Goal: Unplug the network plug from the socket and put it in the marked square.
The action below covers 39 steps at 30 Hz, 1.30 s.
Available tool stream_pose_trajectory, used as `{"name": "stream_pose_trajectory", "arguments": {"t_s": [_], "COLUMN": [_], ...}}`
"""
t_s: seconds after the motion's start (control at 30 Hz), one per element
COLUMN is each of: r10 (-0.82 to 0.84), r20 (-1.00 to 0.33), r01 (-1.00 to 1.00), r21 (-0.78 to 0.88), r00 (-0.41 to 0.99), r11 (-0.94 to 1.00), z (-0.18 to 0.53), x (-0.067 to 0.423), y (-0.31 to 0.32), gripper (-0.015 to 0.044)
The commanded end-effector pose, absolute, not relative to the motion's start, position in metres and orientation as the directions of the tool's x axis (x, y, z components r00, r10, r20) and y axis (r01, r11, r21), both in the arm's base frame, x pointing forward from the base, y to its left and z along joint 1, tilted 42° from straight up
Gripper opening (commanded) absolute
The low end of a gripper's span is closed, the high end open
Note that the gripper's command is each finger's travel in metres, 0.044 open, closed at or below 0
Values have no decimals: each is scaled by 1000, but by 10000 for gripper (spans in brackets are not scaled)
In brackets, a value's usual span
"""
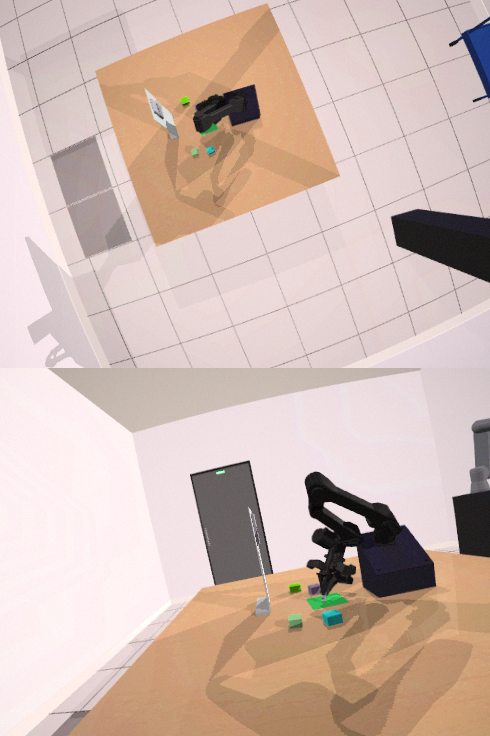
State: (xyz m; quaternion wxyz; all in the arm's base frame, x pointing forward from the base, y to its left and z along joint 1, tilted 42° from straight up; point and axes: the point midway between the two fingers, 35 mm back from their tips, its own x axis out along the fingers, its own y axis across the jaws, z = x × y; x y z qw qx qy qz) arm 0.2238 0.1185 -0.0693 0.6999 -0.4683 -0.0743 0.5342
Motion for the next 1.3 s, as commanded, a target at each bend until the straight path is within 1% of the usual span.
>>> {"name": "stream_pose_trajectory", "arguments": {"t_s": [0.0,0.27,0.47,1.27], "r10": [815,817,817,815], "r20": [-400,-396,-396,-403], "r01": [-681,-679,-679,-681], "r21": [-732,-734,-734,-732], "r00": [419,418,418,416], "r11": [-9,-9,-9,-15], "z": [-71,-70,-70,-65], "x": [224,223,223,218], "y": [120,120,120,107], "gripper": [0,0,156,156]}}
